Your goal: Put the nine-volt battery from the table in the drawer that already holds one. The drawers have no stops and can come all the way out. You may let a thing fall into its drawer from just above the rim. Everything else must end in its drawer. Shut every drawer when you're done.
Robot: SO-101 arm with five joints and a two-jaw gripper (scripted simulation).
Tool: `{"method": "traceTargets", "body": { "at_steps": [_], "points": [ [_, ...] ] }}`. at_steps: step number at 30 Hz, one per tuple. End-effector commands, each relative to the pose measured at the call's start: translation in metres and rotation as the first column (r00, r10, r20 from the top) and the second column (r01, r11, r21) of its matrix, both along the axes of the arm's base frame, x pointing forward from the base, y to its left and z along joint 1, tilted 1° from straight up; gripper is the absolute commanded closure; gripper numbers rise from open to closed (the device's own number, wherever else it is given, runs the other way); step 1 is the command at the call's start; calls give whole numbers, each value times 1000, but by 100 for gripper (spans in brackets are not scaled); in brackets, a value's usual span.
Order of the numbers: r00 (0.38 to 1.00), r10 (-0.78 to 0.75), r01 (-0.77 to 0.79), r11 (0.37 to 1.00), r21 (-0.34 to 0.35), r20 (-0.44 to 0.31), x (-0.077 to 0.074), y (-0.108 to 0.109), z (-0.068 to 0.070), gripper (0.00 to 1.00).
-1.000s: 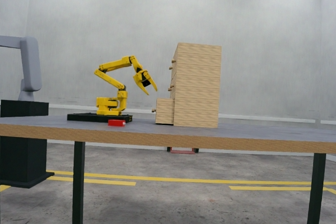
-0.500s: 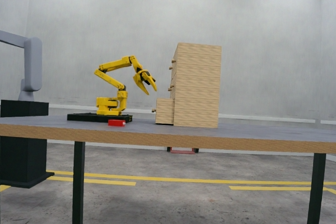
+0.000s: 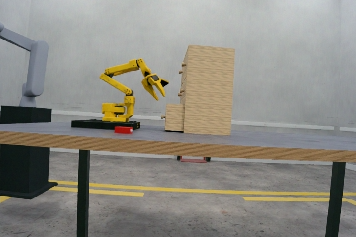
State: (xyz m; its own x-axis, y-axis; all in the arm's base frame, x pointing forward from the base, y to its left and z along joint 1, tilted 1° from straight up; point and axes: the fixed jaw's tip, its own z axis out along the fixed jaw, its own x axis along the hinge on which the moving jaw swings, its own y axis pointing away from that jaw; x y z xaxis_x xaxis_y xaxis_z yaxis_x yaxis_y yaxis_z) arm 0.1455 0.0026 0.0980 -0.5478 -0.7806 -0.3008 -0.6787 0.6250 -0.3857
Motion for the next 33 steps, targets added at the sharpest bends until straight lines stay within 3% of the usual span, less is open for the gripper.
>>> {"method": "traceTargets", "body": {
  "at_steps": [1,15,30,33],
  "points": [
    [996,-84,84,996,42,0,1,-1,2,79],
    [940,-341,340,923,182,-26,2,-1,2,79],
    [779,-618,613,716,334,-107,5,-2,4,79],
    [765,-634,629,698,343,-114,5,-2,4,79]
  ]
}}
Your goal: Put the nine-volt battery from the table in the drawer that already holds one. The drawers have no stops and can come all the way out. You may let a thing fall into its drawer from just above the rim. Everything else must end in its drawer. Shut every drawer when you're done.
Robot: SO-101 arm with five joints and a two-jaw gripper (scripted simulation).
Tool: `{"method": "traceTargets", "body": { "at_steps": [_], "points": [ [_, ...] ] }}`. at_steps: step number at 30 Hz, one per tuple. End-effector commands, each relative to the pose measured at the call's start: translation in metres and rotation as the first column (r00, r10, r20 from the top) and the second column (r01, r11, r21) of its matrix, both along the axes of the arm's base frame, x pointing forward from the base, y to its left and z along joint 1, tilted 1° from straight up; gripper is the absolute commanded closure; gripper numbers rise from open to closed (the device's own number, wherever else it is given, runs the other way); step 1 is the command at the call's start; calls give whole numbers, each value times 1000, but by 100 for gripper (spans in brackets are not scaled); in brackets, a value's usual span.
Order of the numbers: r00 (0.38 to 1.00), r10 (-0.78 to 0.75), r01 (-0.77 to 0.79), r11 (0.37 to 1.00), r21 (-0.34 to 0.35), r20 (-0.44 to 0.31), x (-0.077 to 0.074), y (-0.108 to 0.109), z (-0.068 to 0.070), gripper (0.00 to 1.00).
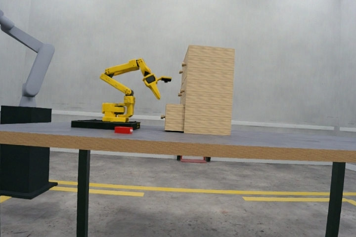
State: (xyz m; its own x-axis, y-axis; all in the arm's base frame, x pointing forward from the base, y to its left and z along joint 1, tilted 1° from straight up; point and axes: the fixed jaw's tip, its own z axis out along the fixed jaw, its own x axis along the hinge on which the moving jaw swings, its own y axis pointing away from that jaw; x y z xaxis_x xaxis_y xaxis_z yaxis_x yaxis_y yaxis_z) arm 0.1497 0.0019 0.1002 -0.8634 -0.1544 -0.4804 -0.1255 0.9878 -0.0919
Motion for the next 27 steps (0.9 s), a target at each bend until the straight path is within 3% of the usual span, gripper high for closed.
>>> {"method": "traceTargets", "body": {
  "at_steps": [1,4,27],
  "points": [
    [997,-75,74,997,36,2,1,-2,2,79],
    [990,-139,138,988,71,0,1,-2,2,79],
    [990,-139,138,988,71,0,1,-2,2,79]
  ]
}}
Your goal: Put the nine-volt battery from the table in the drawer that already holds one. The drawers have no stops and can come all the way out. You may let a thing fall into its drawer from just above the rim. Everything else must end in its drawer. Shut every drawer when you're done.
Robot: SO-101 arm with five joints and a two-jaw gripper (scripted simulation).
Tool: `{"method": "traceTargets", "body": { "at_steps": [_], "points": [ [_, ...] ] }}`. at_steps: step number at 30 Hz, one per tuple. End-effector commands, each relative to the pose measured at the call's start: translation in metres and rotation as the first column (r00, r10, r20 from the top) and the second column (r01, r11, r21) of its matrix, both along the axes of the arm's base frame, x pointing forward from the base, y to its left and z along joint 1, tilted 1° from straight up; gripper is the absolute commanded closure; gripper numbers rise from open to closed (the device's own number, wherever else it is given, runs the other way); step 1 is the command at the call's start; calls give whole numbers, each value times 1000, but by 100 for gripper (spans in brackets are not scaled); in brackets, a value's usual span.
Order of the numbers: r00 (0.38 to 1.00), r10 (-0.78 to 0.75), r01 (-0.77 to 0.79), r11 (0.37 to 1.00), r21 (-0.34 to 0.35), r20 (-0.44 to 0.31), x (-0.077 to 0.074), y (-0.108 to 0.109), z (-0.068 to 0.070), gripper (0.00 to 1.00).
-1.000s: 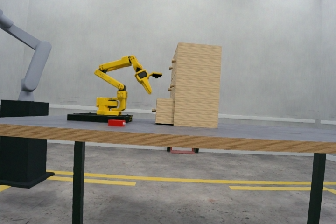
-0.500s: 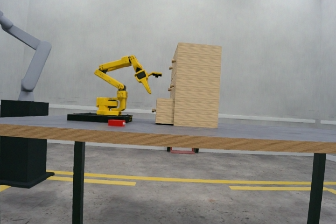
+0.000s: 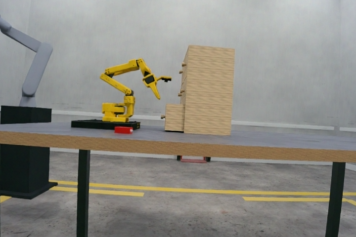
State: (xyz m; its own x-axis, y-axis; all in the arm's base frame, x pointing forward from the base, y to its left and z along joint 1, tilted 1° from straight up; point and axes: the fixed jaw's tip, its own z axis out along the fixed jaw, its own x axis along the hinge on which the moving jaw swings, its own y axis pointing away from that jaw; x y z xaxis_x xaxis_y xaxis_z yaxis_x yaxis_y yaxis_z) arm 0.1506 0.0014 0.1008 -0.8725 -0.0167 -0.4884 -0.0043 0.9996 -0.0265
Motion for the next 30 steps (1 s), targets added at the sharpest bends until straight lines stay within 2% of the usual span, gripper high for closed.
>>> {"method": "traceTargets", "body": {
  "at_steps": [1,23,30],
  "points": [
    [1000,-18,18,1000,5,2,0,-1,1,79],
    [1000,-18,18,1000,5,2,0,-1,1,79],
    [988,17,-18,1000,1,153,-8,4,36,79]
  ]
}}
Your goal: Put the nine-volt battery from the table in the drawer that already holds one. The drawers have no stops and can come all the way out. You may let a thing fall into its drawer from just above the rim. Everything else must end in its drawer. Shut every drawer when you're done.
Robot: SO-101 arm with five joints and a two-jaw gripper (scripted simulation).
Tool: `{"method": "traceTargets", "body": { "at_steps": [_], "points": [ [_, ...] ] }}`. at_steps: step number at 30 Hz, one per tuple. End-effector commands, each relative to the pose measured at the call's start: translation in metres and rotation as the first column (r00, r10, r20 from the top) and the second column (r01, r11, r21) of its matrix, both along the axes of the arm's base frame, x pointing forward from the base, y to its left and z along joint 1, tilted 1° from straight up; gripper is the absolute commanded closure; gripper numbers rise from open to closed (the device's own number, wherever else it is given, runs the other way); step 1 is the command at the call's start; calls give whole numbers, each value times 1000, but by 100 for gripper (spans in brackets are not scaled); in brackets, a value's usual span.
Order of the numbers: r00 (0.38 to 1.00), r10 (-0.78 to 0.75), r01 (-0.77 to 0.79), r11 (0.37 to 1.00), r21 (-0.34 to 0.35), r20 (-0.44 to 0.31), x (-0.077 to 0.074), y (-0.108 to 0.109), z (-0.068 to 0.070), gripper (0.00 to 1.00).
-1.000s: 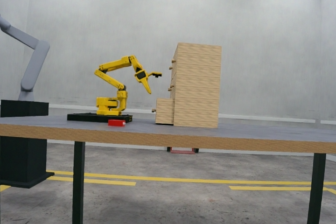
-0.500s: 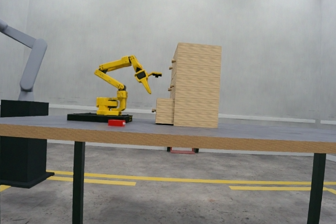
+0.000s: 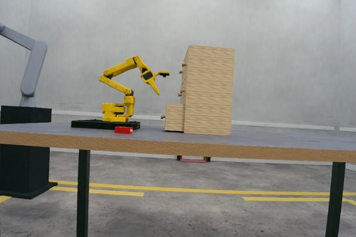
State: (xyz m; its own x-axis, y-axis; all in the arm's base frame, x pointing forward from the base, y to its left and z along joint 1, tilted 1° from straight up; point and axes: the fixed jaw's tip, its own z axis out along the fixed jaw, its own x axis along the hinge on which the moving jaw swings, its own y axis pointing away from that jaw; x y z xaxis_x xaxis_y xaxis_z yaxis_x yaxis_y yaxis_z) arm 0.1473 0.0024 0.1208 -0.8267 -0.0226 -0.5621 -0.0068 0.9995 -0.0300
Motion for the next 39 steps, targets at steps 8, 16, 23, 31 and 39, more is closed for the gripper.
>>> {"method": "traceTargets", "body": {
  "at_steps": [8,16,23,31,39],
  "points": [
    [984,38,-39,999,2,175,-17,7,38,79],
    [984,38,-39,999,2,175,-17,7,38,79],
    [984,38,-39,999,2,175,-17,7,38,79],
    [984,38,-39,999,2,175,-17,7,38,79],
    [984,37,-38,999,2,175,-17,7,38,79]
  ]
}}
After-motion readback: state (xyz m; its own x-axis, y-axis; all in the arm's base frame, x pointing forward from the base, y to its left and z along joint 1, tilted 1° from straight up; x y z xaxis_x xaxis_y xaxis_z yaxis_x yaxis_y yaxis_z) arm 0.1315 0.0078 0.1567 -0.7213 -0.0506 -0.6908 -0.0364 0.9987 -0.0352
